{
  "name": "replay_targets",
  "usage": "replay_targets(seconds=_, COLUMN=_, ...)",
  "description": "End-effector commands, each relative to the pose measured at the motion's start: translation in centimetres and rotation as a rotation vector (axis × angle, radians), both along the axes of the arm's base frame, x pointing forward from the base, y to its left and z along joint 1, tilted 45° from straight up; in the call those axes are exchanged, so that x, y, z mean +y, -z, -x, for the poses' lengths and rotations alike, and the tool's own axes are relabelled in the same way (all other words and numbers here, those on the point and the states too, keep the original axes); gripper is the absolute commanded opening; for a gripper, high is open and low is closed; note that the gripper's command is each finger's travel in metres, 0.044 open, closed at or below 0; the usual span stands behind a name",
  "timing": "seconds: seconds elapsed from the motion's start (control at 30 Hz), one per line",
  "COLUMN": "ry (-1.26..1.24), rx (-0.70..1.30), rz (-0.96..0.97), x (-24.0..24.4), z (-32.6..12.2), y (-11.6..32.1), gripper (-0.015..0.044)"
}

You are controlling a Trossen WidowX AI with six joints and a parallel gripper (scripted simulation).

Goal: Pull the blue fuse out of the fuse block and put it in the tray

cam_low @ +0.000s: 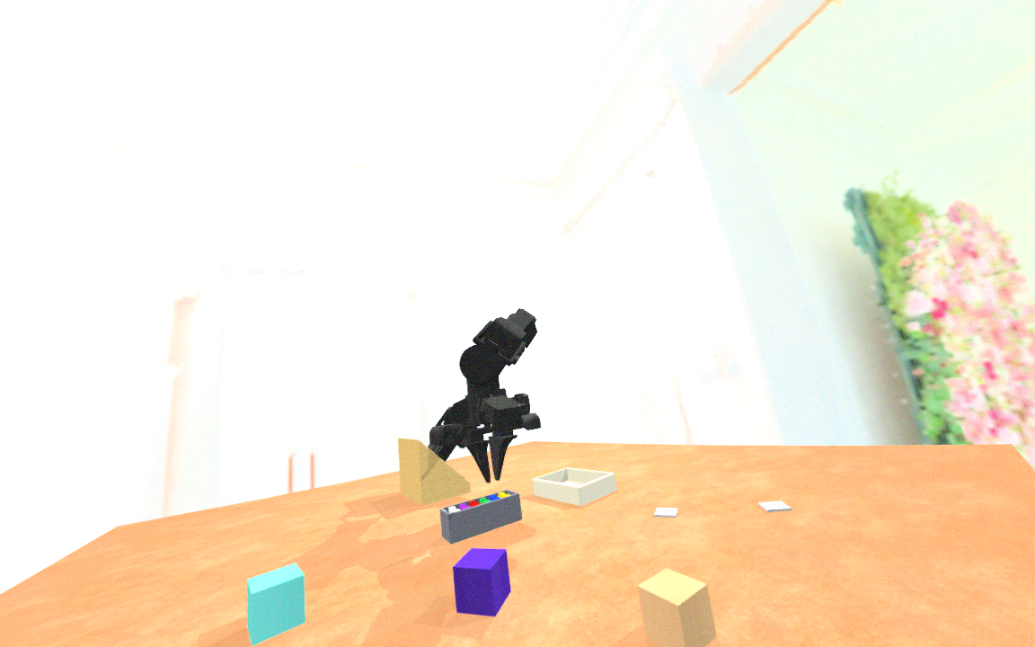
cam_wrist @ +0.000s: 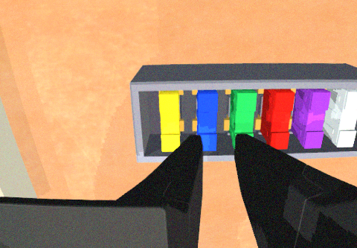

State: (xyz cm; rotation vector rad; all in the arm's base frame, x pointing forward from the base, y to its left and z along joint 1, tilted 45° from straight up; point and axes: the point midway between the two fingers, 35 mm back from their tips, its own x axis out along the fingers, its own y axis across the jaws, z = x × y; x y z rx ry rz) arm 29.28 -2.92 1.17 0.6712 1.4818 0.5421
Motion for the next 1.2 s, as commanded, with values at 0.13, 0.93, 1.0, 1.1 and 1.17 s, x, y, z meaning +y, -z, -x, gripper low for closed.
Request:
replay_targets(seconds=0.13, ry=0.003, rx=0.003, rz=-0.006, x=0.8, z=0.0, y=0.6, gripper=0.0064)
replay_targets(seconds=0.93, ry=0.003, rx=0.003, rz=-0.007, x=1.6, z=0.1, y=1.4, gripper=0.0064)
replay_targets(seconds=1.0, ry=0.003, rx=0.003, rz=-0.007, x=1.7, z=0.1, y=1.4, gripper=0.0064)
replay_targets(seconds=1.1, ry=0.003, rx=0.003, rz=-0.007, x=1.8, z=0.1, y=1.6, gripper=0.0064)
replay_targets(seconds=1.17, ry=0.003, rx=0.003, rz=-0.007, x=1.9, z=0.1, y=1.7, gripper=0.0064)
